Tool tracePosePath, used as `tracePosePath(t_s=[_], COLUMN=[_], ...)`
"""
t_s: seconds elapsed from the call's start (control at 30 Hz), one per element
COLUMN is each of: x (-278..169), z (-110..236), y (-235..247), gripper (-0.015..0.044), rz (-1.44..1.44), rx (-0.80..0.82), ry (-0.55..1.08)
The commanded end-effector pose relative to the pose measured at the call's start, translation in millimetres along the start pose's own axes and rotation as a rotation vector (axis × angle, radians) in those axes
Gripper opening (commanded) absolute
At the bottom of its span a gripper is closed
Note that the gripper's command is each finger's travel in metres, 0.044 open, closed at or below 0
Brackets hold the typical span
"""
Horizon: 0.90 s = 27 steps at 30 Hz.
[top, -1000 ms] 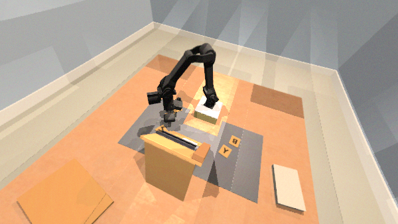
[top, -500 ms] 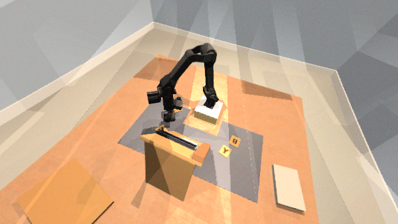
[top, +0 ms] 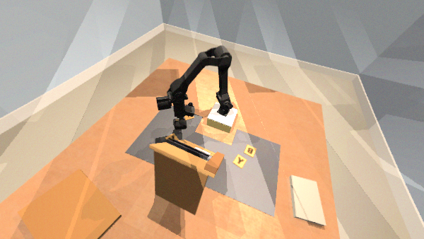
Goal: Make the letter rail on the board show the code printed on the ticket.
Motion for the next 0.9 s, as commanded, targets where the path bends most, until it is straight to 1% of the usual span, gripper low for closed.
tracePosePath(t_s=[0.0, 0.27, 0.87], x=[0, -1, -19], z=[3, 3, 18], y=[0, -1, -16], gripper=[0.0, 0.0, 0.0], rz=[-0.005, -0.022, -0.588], rx=[0.002, -0.007, -0.237], ry=[0.005, 0.005, 0.068])
Point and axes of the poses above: the point midway between the two fingers, 35 mm back from their tips, its own z axis back along the fingers, its own y axis across the jaws, x = y × z, the point moved 10 cm from there along z, back along the fingers, and after that the axes turned 8 degrees about -z, right-handed, at the moved point
